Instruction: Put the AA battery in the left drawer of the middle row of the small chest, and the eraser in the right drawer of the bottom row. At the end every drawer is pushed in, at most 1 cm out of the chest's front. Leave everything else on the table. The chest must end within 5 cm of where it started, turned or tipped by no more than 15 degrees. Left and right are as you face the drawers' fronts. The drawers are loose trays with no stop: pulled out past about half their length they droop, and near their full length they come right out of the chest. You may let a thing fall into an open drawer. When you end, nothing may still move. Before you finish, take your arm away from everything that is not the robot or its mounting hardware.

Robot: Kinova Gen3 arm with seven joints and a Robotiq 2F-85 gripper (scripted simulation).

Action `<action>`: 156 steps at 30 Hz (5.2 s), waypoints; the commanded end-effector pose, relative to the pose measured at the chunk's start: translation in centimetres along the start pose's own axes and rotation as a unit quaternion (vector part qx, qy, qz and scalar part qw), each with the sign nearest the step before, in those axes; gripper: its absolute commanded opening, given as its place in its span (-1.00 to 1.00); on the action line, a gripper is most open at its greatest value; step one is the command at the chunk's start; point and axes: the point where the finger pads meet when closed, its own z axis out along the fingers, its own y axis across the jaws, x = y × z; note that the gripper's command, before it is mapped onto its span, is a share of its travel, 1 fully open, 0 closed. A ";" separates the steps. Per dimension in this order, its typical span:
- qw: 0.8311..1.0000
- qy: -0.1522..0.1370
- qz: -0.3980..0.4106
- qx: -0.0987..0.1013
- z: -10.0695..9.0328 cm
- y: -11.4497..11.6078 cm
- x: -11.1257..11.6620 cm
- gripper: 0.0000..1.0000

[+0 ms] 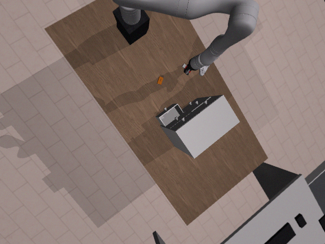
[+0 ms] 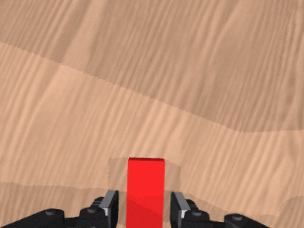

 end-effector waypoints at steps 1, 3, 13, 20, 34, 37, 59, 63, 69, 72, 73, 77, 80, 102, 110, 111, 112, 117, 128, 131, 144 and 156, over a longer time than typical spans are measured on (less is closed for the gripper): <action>1.000 0.001 0.000 0.000 0.0 0.0 0.1 -0.23; 1.000 0.001 0.000 0.000 0.0 0.0 0.1 -0.23; 1.000 0.001 0.000 0.000 0.0 0.0 0.1 -0.23; 1.000 0.001 0.000 0.000 0.0 0.0 0.1 -0.63; 1.000 0.001 0.000 0.000 0.0 0.0 0.1 -0.63; 1.000 0.001 0.000 0.000 -0.1 0.0 0.1 -0.63; 1.000 0.001 0.000 0.000 -10.0 0.0 0.0 -0.63; 1.000 0.001 0.000 0.000 -10.0 0.0 0.0 -0.63; 1.000 0.001 -0.001 0.000 -10.0 0.0 0.0 -0.63; 1.000 0.000 -0.002 0.000 -10.0 0.0 0.0 -0.63; 1.000 0.000 -0.003 0.000 -10.0 0.0 0.0 -0.63; 1.000 0.000 -0.010 0.000 -10.0 0.0 0.0 -0.63; 1.000 0.000 -0.017 0.000 -10.0 0.0 0.0 -0.63; 0.991 -0.003 -0.134 0.000 -9.9 0.1 -0.1 -0.63; 0.974 -0.005 -0.227 0.001 -9.8 0.2 -0.2 -0.63; 0.971 -0.005 -0.240 0.001 -9.8 0.2 -0.2 -0.63; 0.967 -0.005 -0.253 0.001 -9.8 0.2 -0.2 -0.63; 0.956 -0.006 -0.295 0.001 -9.8 0.3 -0.2 -0.63; 0.887 -0.008 -0.462 0.003 -9.7 0.5 -0.2 -0.63; 0.861 -0.008 -0.509 0.004 -9.7 0.5 -0.2 -0.63; 0.740 -0.007 -0.673 0.005 -9.7 0.8 -0.1 -0.63; 0.605 -0.005 -0.796 0.006 -9.7 1.0 0.1 -0.63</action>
